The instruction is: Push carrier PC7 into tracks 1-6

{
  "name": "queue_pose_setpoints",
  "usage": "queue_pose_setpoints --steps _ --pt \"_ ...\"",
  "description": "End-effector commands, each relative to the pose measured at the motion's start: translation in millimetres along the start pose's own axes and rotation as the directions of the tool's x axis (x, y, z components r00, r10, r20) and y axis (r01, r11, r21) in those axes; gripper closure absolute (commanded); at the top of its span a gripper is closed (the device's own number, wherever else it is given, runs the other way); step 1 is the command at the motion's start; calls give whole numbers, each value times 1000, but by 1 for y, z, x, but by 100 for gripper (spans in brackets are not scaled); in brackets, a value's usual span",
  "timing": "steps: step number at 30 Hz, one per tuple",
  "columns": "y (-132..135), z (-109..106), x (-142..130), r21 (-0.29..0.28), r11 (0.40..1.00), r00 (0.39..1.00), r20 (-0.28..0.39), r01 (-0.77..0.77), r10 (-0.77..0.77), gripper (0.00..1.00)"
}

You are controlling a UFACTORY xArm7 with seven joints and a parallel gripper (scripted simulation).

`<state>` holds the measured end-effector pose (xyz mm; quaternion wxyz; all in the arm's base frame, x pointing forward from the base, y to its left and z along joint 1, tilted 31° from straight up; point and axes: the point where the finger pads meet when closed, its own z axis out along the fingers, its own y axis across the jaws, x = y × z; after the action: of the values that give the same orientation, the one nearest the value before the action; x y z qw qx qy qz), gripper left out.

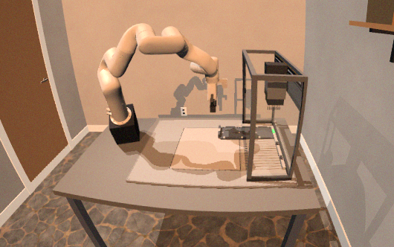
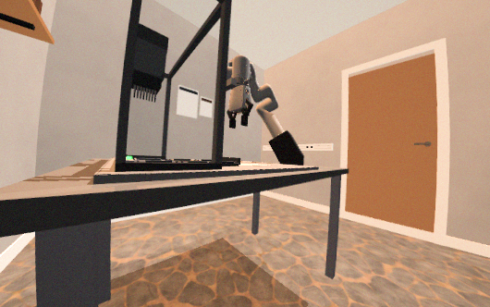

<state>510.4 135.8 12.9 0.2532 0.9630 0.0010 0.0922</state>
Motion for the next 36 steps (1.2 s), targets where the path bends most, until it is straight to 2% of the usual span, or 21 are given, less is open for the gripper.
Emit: queue_pose_setpoints --steps 1,36 --pt "-1 -4 1 3 1000 1000 -4 0 0 18" --pt "-1 -8 1 3 1000 1000 -4 0 0 18"
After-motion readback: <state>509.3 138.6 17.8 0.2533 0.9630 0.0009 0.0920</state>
